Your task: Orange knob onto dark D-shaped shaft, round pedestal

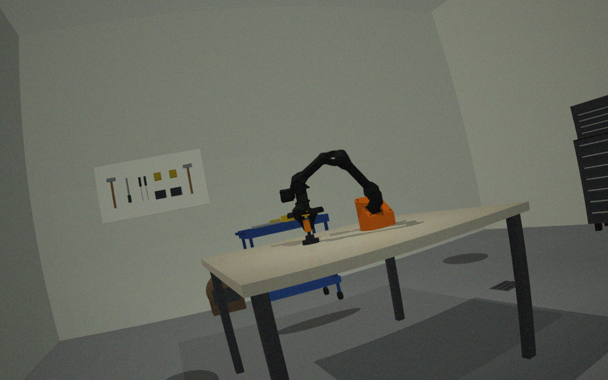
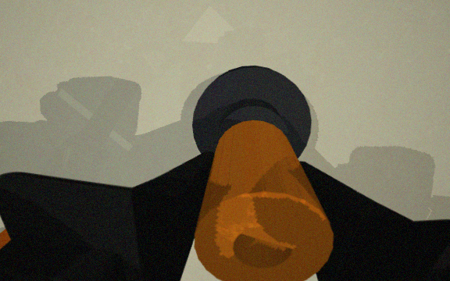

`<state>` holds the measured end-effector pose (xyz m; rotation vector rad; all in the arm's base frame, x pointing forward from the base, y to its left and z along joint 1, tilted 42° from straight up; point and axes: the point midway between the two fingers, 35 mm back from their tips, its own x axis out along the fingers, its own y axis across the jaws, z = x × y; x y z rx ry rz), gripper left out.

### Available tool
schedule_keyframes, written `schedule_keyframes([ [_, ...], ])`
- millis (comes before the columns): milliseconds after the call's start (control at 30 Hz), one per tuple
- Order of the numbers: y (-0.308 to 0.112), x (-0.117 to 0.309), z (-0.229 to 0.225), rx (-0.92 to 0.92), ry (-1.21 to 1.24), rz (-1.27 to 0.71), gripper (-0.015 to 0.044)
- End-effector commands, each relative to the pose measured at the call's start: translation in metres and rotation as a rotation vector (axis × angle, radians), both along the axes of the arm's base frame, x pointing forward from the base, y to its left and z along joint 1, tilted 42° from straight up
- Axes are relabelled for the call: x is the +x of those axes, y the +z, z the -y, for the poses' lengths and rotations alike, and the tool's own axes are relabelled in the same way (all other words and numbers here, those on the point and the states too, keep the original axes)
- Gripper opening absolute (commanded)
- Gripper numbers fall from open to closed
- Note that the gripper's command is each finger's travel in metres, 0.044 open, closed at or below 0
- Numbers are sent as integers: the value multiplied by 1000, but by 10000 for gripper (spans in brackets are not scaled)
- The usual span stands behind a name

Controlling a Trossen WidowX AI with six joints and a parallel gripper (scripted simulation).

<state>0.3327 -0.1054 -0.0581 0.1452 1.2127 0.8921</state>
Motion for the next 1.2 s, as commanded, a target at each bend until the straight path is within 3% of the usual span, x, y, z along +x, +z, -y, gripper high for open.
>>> schedule_keyframes([
  [0, -1, 0, -1, -1, 2, 2, 0],
  [1167, -1, 1, -1, -15, 159, 140, 0],
])
